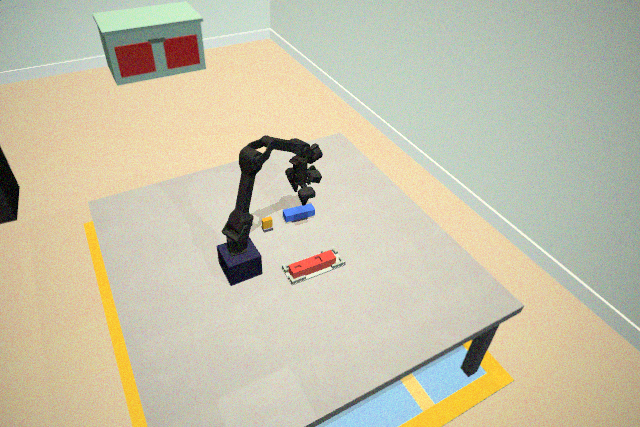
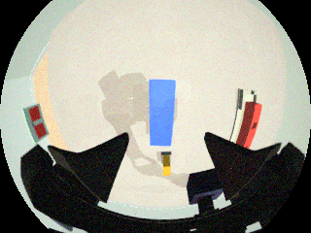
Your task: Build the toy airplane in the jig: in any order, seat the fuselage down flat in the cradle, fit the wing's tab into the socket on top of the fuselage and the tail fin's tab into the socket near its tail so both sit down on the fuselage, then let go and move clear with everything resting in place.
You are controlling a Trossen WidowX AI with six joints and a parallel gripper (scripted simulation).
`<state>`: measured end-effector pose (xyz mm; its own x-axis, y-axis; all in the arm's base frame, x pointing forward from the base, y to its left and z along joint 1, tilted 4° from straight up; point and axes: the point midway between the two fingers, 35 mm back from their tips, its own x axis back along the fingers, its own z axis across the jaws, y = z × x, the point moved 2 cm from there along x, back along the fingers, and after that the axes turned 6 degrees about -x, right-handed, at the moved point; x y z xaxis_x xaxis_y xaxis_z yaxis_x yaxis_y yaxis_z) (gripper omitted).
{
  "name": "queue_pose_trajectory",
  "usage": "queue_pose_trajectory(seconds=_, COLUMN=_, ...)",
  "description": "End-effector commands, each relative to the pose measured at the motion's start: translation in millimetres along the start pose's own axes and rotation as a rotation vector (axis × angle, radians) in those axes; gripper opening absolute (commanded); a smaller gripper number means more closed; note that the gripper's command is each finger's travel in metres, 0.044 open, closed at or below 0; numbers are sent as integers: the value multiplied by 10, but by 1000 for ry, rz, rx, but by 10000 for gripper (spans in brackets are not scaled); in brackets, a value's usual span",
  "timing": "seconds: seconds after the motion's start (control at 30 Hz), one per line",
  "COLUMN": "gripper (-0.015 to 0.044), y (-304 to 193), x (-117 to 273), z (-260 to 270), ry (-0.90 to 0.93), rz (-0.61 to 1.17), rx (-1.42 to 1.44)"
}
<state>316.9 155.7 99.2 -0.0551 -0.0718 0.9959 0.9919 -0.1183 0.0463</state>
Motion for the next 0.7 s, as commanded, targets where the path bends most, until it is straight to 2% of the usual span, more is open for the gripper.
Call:
queue_pose_trajectory(seconds=0.0, gripper=440, y=-13, x=-20, z=67, ry=-2, rz=5, rx=-28)
queue_pose_trajectory(seconds=0.17, gripper=440, y=-16, x=-371, z=66, ry=-2, rz=5, rx=-28)
queue_pose_trajectory(seconds=0.67, gripper=440, y=-16, x=-562, z=66, ry=-2, rz=5, rx=-28)
